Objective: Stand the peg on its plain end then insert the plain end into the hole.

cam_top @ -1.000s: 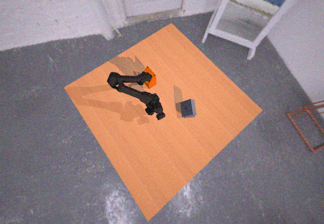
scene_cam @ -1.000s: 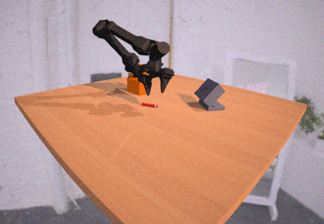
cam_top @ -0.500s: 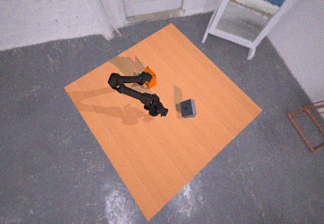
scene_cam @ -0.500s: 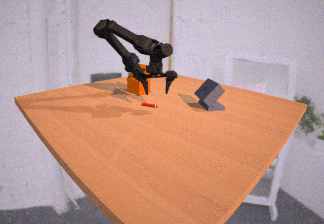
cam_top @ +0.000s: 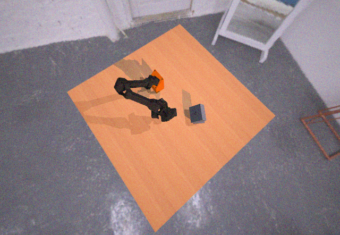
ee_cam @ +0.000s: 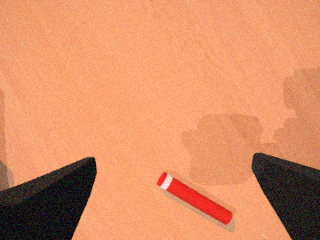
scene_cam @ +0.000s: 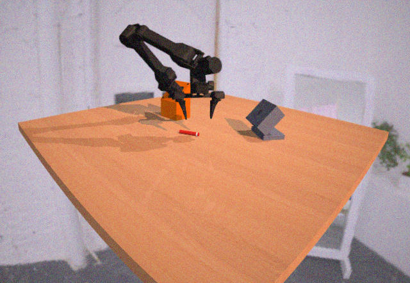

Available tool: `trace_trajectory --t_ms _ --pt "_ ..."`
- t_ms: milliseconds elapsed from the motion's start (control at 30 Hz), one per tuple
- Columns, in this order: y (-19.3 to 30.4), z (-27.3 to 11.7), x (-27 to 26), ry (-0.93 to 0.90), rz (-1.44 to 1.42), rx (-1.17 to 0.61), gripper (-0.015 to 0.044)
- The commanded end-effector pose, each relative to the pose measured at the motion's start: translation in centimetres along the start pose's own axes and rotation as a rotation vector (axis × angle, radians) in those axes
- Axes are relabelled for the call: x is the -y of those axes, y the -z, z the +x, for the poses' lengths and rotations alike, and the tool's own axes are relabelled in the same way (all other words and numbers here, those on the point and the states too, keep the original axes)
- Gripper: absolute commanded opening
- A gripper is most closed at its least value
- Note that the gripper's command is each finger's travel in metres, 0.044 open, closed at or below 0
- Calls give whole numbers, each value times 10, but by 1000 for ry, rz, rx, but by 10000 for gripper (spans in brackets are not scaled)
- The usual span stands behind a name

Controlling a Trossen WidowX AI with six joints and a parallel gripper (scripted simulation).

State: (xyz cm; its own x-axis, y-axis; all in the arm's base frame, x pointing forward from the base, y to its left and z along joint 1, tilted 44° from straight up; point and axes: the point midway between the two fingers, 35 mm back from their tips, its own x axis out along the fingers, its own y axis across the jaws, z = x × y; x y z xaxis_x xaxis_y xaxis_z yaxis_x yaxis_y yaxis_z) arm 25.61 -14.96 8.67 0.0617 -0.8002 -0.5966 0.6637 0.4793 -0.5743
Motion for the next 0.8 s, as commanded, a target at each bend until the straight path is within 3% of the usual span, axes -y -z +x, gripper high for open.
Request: trace_trajectory --t_ms 0,767 --pt "2 -1 -1 -9 -116 -26 440" --pt "25 -10 1 -98 -867 -200 440"
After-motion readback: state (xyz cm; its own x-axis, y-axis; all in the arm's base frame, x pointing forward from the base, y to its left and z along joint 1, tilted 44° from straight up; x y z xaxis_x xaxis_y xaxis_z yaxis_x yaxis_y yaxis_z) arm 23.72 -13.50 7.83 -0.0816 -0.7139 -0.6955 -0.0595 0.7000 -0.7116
